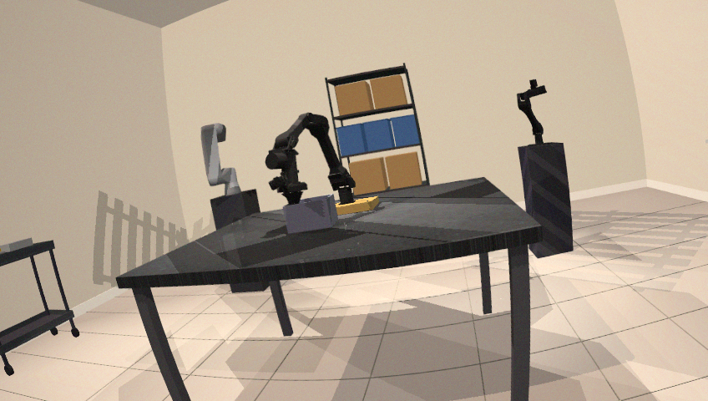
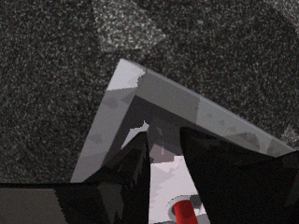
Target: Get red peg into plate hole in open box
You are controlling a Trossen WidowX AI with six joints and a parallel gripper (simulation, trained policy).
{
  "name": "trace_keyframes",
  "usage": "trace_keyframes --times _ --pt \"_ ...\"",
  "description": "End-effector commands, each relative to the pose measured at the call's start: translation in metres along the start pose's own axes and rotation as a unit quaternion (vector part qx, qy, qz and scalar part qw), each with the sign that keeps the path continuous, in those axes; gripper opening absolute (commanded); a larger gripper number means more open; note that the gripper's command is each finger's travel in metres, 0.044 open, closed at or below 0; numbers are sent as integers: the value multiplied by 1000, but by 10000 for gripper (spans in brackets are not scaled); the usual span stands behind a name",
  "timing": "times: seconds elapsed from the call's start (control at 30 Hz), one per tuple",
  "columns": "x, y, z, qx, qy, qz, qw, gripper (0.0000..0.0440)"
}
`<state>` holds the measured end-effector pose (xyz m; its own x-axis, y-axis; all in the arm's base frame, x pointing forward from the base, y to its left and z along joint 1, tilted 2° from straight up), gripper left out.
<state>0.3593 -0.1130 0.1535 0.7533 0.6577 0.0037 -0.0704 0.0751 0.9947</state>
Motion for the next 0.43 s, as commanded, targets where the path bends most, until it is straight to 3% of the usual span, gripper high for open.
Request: trace_keyframes --times 0.0,0.4 --pt "-13 -1 21 -20 -10 -9 1000 84" --pt "-34 -1 43 -22 -14 -25 999 75"
Point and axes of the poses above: the point midway between the two fingers, 35 mm back from their tips, its own y axis back along the fingers, its own x axis across the jaws, z = x × y, the point moved 8 cm from there along y, back along the fingers, and after that the axes turned 6 degrees about y, right-handed, at the moved point
